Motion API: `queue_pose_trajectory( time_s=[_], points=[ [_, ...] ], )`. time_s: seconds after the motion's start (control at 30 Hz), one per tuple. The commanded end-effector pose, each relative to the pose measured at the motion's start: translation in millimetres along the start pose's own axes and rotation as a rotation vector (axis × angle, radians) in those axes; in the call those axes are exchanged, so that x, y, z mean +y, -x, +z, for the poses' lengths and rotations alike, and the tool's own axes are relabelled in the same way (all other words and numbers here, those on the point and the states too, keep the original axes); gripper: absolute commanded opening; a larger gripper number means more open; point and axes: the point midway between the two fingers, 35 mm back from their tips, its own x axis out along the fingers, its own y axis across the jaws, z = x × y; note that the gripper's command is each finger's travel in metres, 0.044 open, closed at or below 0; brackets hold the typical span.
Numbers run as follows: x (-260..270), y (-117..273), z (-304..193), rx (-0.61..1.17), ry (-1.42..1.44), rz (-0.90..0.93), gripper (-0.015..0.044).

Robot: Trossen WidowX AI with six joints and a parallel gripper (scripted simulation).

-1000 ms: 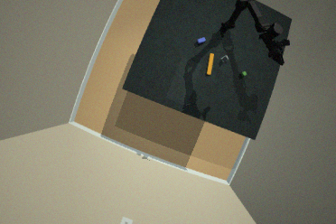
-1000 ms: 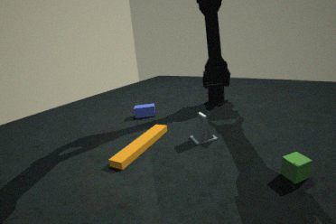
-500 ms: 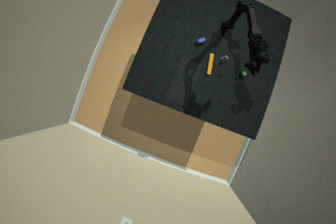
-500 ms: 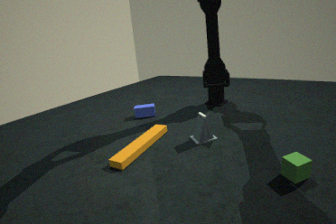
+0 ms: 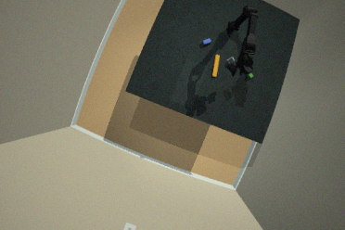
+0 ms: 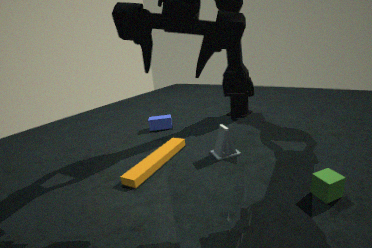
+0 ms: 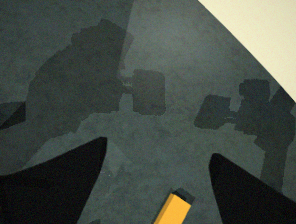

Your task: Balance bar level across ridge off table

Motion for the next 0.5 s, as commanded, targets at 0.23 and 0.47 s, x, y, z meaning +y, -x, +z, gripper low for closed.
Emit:
queue_pose_trajectory(
  time_s=[0.23, 0.47],
  points=[
    [-28, -20, -106, 0.399, -0.272, 0.016, 0.0315],
    [-35, -13, -171, 0.652, -0.455, 0.029, 0.0315]
  ],
)
